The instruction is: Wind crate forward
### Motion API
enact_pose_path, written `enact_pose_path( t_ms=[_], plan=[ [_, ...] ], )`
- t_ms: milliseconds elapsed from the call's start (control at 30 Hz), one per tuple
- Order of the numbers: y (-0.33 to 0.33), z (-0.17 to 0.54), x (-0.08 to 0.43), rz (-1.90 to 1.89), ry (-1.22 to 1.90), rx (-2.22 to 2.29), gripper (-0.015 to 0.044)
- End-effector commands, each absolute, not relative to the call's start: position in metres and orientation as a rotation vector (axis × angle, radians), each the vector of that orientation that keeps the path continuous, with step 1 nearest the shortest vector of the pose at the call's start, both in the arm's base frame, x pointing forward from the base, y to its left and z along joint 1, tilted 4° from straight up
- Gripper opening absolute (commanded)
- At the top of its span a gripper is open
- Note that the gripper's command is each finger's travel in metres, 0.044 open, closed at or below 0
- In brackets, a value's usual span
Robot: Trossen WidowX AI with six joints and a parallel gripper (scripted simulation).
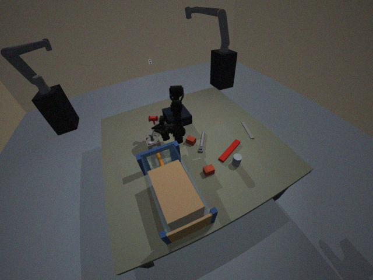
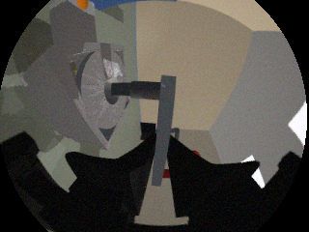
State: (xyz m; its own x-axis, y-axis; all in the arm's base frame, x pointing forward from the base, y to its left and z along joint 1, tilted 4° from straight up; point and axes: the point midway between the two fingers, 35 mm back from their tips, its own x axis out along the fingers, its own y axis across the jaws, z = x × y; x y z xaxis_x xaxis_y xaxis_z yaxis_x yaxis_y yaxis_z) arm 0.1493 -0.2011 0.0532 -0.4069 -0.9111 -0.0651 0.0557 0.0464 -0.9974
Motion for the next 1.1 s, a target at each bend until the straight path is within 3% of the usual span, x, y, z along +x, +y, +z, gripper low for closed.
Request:
enact_pose_path(
  t_ms=[0,1067],
  plan=[
    [-0.2014,0.0528,0.1496,-1.482,1.506,-0.909,0.0000],
    [-0.2016,0.0479,0.1499,-1.484,1.508,-0.907,0.0000]
  ],
)
